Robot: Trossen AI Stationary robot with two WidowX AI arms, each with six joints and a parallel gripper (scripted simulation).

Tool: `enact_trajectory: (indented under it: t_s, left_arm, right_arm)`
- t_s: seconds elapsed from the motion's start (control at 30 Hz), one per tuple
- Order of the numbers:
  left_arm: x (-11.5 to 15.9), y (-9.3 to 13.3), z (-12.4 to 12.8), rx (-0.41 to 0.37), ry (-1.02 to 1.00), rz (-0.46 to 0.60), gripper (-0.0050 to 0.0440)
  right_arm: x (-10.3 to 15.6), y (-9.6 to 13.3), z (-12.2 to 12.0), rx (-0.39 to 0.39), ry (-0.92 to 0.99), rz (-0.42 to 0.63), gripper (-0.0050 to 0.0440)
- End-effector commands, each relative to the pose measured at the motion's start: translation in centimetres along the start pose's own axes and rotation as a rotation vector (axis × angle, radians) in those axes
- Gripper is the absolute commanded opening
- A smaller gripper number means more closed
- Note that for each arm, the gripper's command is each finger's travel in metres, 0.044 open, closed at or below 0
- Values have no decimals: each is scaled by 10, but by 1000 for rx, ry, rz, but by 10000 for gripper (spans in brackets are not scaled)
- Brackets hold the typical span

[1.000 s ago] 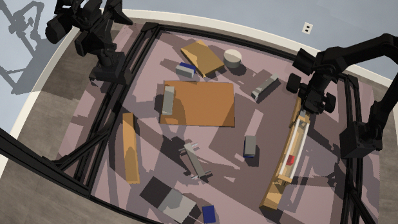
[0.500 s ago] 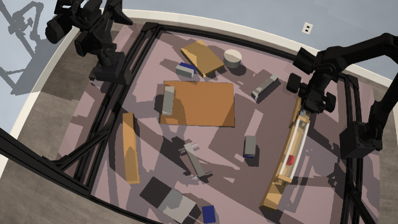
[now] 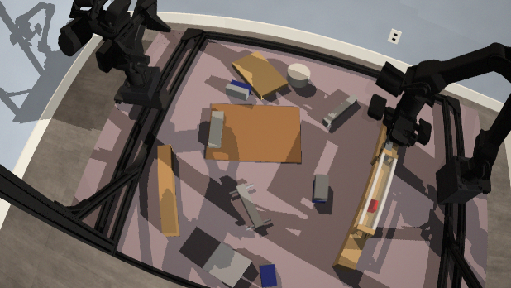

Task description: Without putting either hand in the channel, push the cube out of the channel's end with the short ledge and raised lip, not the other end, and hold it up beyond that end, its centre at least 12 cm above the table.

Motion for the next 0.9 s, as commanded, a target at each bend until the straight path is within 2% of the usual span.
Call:
enact_trajectory:
  t_s: [0.0,0.63,0.87]
  left_arm:
    - [0,0,0,0,2,-1,400]
    - [0,0,0,0,2,-1,400]
    - [0,0,0,0,2,-1,400]
  right_arm:
    - [-8,-2,3,-8,5,-16,40]
    - [6,-2,4,-8,5,-16,40]
    - [-1,-2,3,-8,5,-16,40]
Point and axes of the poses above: on each arm, the point midway between the two fingers, 35 mm back from their tips, its own y axis back along the fingers, its own z axis across the jaws, x = y × z, the point moved 6 cm from there along y, back along the fingers, and after that the axes turned 4 degrees about y, right-handed, at the moved point
